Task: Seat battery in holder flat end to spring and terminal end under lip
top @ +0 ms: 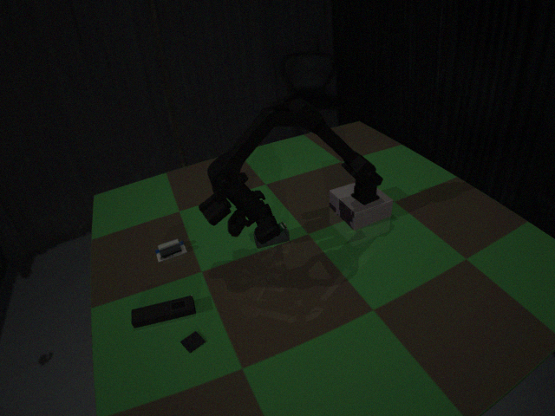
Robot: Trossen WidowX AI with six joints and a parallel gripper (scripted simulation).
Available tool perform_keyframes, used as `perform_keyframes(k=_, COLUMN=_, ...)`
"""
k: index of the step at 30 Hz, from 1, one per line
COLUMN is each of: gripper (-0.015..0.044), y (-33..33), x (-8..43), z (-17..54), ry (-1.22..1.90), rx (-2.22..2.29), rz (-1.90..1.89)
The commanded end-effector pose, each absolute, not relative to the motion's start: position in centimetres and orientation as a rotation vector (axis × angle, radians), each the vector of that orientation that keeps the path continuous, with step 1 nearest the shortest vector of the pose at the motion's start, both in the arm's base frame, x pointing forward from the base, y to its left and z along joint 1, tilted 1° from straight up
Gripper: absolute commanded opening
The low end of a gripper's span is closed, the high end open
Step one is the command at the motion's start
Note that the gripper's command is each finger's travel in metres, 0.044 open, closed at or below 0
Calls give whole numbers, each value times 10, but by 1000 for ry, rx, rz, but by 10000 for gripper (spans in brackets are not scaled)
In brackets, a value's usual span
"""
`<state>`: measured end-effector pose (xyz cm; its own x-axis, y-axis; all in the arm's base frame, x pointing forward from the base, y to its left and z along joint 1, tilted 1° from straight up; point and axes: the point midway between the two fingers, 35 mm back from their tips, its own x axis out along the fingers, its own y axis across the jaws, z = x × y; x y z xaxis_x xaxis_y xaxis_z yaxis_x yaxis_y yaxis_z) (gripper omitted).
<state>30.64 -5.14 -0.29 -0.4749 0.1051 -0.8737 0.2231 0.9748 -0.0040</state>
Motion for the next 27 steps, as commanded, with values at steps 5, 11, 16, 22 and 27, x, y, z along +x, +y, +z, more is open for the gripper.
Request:
perform_keyframes(k=5, gripper=74, y=-53, x=314, z=-5, ry=2065, rx=228, rz=-140)
perform_keyframes(k=11, gripper=74, y=-54, x=318, z=-5, ry=2062, rx=227, rz=-141)
perform_keyframes(k=16, gripper=74, y=-54, x=320, z=-5, ry=2062, rx=226, rz=-141)
perform_keyframes(k=22, gripper=74, y=-55, x=322, z=-5, ry=2062, rx=226, rz=-140)
perform_keyframes(k=27, gripper=74, y=-55, x=323, z=-5, ry=2063, rx=225, rz=-140)
